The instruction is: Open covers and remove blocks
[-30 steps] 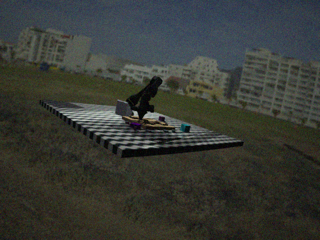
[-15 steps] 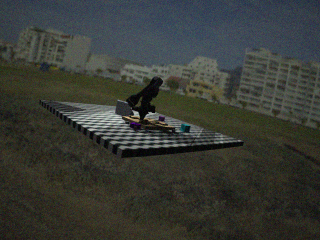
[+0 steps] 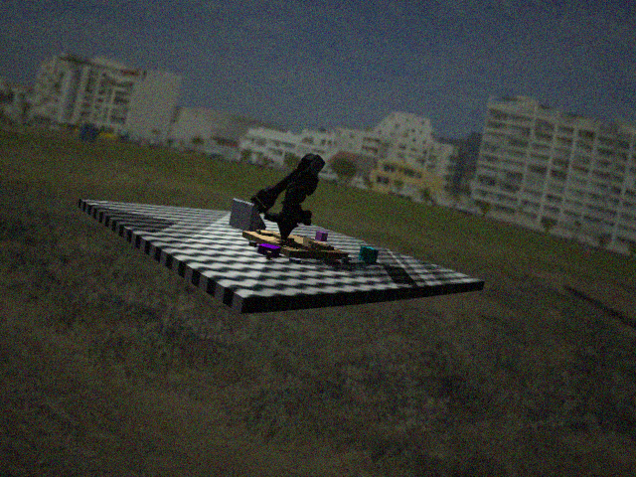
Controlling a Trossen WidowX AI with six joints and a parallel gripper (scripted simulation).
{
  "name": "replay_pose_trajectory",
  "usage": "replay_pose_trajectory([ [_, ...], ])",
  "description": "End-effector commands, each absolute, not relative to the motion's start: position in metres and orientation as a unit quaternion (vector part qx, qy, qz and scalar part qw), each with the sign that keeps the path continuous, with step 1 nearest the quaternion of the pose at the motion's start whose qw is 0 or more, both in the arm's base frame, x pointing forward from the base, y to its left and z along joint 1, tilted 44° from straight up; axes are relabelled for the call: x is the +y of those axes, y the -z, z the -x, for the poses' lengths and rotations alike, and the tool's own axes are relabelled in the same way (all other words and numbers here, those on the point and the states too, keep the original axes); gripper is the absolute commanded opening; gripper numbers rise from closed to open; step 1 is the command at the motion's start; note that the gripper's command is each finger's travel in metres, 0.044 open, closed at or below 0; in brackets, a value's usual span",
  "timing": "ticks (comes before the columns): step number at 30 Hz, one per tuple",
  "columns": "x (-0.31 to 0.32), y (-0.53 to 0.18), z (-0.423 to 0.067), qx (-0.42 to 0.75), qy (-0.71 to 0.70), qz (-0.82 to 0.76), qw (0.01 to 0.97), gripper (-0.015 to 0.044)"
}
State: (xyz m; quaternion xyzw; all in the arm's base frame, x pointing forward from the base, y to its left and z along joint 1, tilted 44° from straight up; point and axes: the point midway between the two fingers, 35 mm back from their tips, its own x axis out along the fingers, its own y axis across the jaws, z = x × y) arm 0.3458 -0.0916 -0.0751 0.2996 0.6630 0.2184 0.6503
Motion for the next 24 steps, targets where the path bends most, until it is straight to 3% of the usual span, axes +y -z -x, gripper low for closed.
replay_pose_trajectory([
  [1,-0.092,0.075,-0.352,0.662,-0.219,-0.3,0.651,0.0],
  [24,-0.093,0.076,-0.375,0.661,-0.219,-0.3,0.652,0.0],
])
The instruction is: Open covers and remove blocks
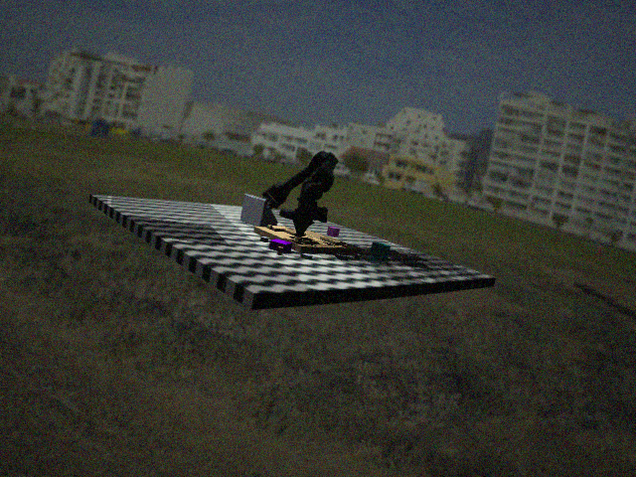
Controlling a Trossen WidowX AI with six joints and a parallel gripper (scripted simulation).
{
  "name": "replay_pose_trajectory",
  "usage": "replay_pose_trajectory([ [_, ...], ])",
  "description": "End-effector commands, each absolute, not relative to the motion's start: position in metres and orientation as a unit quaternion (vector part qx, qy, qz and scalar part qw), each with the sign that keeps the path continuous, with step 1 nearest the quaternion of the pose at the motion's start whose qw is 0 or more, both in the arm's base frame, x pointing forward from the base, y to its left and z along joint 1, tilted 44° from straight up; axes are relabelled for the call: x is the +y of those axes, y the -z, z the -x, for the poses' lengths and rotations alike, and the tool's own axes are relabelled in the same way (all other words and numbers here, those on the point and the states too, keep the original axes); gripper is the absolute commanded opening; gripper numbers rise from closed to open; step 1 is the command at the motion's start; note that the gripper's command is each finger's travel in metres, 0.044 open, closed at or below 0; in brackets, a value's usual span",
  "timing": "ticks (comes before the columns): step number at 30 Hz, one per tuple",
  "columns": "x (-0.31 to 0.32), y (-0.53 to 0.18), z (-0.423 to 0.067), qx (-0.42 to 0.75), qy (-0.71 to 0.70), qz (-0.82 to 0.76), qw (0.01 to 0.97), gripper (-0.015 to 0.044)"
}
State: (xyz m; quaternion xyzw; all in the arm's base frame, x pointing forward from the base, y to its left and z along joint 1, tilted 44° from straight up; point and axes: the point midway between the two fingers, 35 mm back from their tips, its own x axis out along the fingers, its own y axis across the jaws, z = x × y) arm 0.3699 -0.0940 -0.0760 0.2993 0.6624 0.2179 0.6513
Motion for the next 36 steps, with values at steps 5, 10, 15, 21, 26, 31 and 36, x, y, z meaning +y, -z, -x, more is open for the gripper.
replay_pose_trajectory([
  [5,-0.093,0.076,-0.38,0.661,-0.219,-0.3,0.652,0.0],
  [10,-0.093,0.076,-0.385,0.661,-0.219,-0.3,0.652,0.0],
  [15,-0.096,0.073,-0.386,0.661,-0.219,-0.3,0.652,0.0],
  [21,-0.101,0.068,-0.387,0.661,-0.219,-0.3,0.652,0.0],
  [26,-0.106,0.063,-0.388,0.661,-0.219,-0.3,0.652,0.0],
  [31,-0.111,0.058,-0.388,0.661,-0.219,-0.3,0.652,0.0],
  [36,-0.115,0.054,-0.389,0.661,-0.218,-0.3,0.652,0.0],
])
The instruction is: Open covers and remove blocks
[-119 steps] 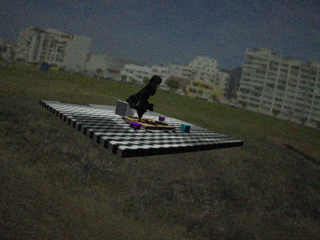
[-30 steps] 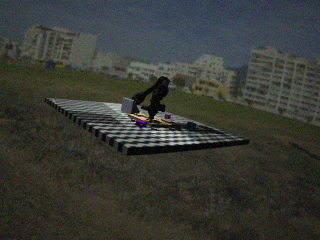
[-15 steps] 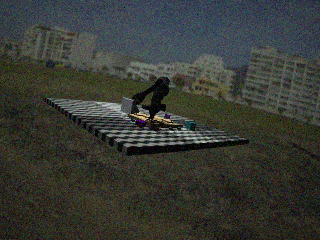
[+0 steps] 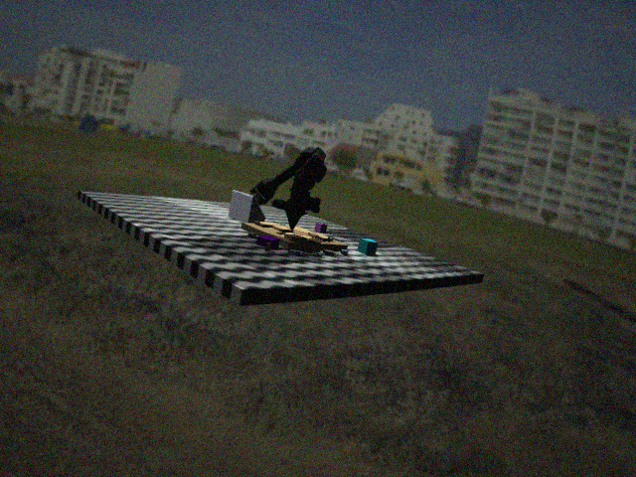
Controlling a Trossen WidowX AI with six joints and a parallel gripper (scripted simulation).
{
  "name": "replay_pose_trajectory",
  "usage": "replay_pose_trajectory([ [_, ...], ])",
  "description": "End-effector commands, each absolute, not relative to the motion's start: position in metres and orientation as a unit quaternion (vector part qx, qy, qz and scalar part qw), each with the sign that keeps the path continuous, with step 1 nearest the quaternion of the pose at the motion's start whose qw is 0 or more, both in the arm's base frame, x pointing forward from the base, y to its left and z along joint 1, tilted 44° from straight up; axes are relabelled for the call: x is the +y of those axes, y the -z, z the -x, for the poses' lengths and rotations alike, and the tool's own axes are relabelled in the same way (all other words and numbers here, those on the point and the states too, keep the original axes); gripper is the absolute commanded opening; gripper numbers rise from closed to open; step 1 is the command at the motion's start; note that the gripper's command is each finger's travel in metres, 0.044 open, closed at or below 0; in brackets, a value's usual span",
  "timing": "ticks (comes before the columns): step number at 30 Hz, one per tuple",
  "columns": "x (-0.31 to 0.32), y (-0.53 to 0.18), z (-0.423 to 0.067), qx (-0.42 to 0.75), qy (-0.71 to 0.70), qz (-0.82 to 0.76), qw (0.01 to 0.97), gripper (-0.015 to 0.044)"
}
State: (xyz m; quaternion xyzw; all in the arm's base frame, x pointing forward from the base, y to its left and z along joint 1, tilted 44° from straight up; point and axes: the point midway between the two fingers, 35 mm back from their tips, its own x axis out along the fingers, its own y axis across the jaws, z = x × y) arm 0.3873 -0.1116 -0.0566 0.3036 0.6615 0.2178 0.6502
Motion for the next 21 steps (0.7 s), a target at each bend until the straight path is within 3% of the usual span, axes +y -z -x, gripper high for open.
replay_pose_trajectory([
  [1,-0.116,0.053,-0.389,0.661,-0.218,-0.3,0.652,0.0],
  [14,-0.124,0.044,-0.388,0.66,-0.221,-0.3,0.652,0.0],
  [21,-0.128,0.038,-0.356,0.591,-0.369,-0.137,0.704,0.0],
])
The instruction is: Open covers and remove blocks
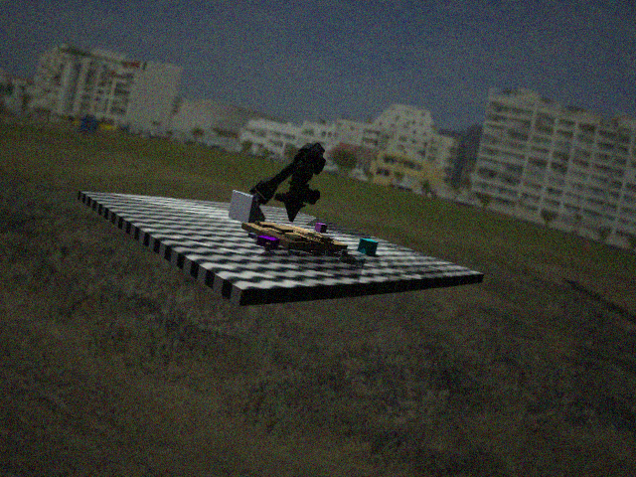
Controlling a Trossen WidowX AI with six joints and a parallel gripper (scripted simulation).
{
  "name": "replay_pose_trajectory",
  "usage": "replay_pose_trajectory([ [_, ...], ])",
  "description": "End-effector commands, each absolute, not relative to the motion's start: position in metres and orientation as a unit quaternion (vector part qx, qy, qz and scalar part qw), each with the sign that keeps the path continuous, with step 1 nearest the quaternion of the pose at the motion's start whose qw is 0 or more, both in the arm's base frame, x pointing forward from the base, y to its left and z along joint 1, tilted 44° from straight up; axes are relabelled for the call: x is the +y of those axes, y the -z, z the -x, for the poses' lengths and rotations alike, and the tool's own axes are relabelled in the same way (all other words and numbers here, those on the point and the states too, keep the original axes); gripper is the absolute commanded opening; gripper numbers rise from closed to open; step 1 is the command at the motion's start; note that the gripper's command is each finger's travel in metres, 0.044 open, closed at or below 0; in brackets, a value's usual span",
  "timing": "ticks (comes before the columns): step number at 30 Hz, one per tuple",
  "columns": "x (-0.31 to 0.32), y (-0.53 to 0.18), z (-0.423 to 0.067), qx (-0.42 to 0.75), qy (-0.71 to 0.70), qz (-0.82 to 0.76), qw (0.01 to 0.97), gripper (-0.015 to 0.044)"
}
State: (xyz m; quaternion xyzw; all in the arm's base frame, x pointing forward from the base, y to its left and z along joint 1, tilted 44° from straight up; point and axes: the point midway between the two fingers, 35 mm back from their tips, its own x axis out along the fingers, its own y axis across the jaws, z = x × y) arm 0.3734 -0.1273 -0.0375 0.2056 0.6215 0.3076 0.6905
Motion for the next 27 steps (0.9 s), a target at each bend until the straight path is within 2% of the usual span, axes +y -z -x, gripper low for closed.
replay_pose_trajectory([
  [1,-0.128,0.037,-0.351,0.577,-0.391,-0.11,0.709,0.0],
  [7,-0.126,0.032,-0.317,0.477,-0.51,0.048,0.714,0.0],
  [14,-0.121,0.027,-0.28,0.331,-0.615,0.23,0.678,0.0],
  [27,-0.12,0.027,-0.277,0.316,-0.623,0.247,0.672,0.0],
])
